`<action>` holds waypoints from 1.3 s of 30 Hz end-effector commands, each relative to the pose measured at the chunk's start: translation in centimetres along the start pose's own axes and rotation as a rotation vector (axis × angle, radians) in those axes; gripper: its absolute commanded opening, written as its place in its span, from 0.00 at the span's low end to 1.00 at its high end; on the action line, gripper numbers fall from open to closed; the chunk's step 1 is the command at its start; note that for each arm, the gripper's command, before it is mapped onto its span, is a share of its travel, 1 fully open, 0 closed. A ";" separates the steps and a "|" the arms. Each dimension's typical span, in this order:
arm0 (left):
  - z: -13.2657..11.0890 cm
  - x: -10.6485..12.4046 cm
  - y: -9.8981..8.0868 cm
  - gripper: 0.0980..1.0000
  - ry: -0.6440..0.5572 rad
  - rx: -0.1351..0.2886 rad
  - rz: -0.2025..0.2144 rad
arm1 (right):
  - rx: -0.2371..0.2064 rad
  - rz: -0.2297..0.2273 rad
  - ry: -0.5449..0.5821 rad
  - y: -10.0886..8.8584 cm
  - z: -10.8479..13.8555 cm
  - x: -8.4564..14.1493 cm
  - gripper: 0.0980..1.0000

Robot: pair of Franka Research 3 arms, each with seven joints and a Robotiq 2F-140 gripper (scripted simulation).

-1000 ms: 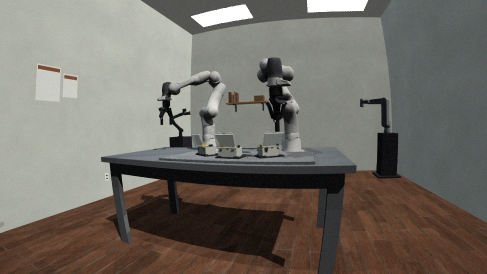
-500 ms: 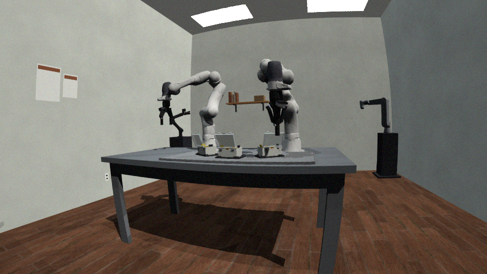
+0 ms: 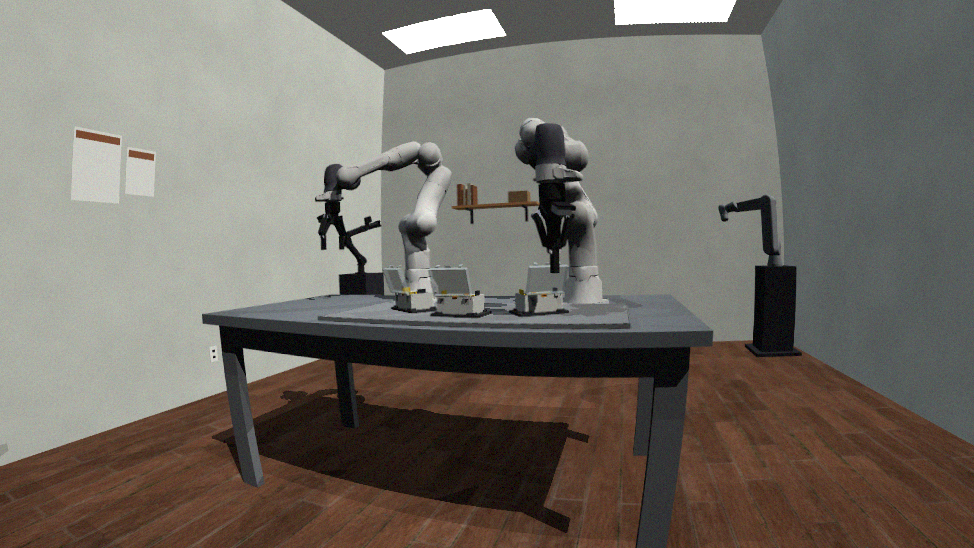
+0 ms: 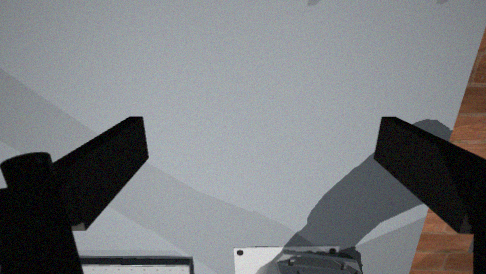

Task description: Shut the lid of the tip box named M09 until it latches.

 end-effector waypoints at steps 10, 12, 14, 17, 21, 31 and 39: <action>-0.7 -0.1 -0.1 0.00 0.004 0.001 -0.003 | 0.002 0.001 0.005 0.0 0.0 0.0 1.00; -1.0 -0.1 -0.1 0.00 0.004 0.001 -0.003 | 0.002 0.001 0.005 0.0 0.0 0.0 1.00; -1.3 -0.2 -0.1 0.00 0.004 0.001 -0.003 | 0.002 0.001 0.005 0.0 0.0 0.0 1.00; -1.7 -0.2 -0.2 0.00 0.004 0.001 -0.003 | 0.002 0.001 0.005 0.0 0.0 0.0 1.00; -2.2 -0.3 -0.3 0.00 0.004 0.001 -0.003 | 0.002 0.001 0.005 0.0 0.0 0.0 1.00; -3.2 -0.4 -0.4 0.00 0.004 0.001 -0.003 | 0.002 0.001 0.005 0.0 0.0 0.0 1.00; -4.1 -0.5 -0.5 0.00 0.004 0.001 -0.003 | 0.002 0.001 0.005 0.0 0.0 0.0 1.00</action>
Point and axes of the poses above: on each arm, the point where the finger pads meet when closed, its own y axis out along the fingers, its own x axis across the jaws, z = x × y, the point moved 9 cm from there along -y, back along the fingers, and after that the axes turned 7 degrees about -y, right-handed, at the moved point
